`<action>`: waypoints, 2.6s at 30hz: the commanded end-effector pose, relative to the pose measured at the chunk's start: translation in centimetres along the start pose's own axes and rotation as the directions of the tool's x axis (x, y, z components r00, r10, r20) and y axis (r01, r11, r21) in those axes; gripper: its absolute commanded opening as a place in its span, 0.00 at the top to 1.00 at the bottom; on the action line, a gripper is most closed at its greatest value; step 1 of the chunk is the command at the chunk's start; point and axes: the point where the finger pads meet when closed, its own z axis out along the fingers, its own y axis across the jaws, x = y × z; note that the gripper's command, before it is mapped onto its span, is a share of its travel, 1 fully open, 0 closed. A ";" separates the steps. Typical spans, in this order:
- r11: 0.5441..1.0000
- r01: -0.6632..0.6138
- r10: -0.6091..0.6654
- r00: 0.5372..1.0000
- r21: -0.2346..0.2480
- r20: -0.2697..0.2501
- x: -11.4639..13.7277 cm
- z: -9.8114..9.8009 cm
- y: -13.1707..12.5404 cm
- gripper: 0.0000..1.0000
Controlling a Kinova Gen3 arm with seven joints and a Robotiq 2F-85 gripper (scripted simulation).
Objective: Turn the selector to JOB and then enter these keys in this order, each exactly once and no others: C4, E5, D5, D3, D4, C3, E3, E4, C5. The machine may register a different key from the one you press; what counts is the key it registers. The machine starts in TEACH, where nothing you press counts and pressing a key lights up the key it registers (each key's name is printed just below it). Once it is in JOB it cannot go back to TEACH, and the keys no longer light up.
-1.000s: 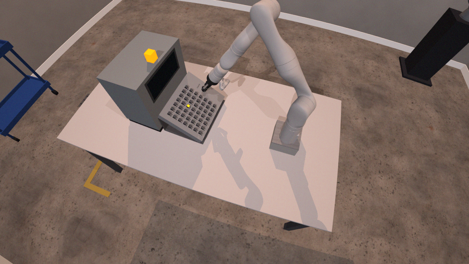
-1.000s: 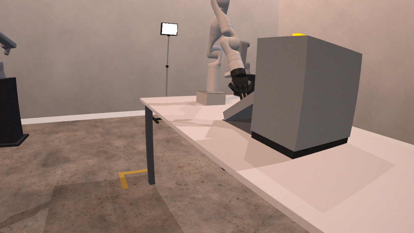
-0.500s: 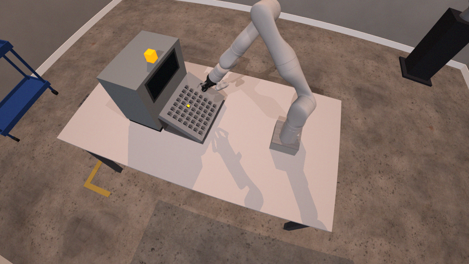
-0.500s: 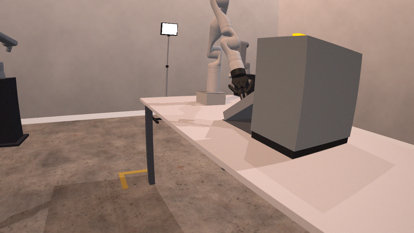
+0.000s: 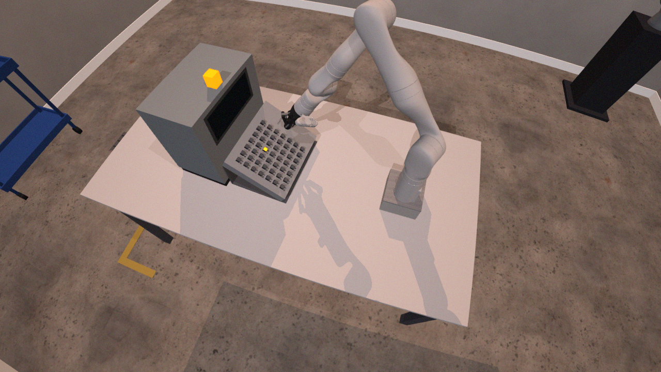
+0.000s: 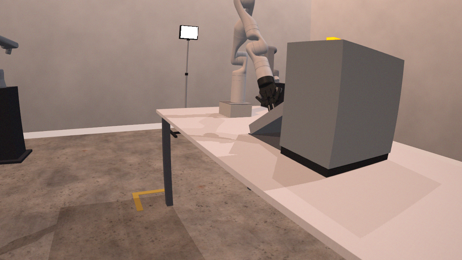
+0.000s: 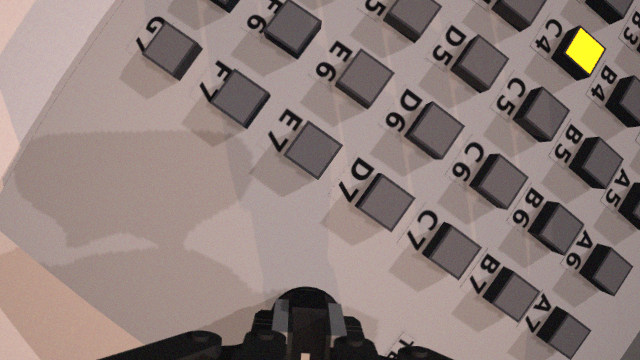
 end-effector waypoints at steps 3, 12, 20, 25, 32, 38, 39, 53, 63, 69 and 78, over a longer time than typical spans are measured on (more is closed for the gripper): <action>0.986 -0.164 0.164 0.986 0.000 0.003 -0.1 0.0 0.0 0.90; 0.940 -0.342 0.342 0.940 0.000 0.003 -0.1 0.0 0.0 0.90; 0.879 -0.477 0.477 0.879 -0.001 0.003 -0.1 0.0 0.0 0.90; 0.851 -0.526 0.526 0.851 -0.001 0.003 -0.1 0.0 0.0 0.90; 0.835 -0.550 0.550 0.835 -0.001 0.003 -0.1 0.0 0.0 0.90; 0.830 -0.558 0.558 0.830 -0.001 0.003 -0.1 0.0 0.0 0.90; 0.829 -0.559 0.559 0.829 -0.001 0.003 -0.1 0.0 0.0 0.90; 0.829 -0.559 0.559 0.829 -0.001 0.003 -0.1 0.0 0.0 0.90; 0.829 -0.559 0.559 0.829 -0.001 0.003 -0.1 0.0 0.0 0.90; 0.829 -0.559 0.559 0.829 -0.001 0.003 -0.1 0.0 0.0 0.90; 0.829 -0.559 0.559 0.829 -0.001 0.003 -0.1 0.0 0.0 0.40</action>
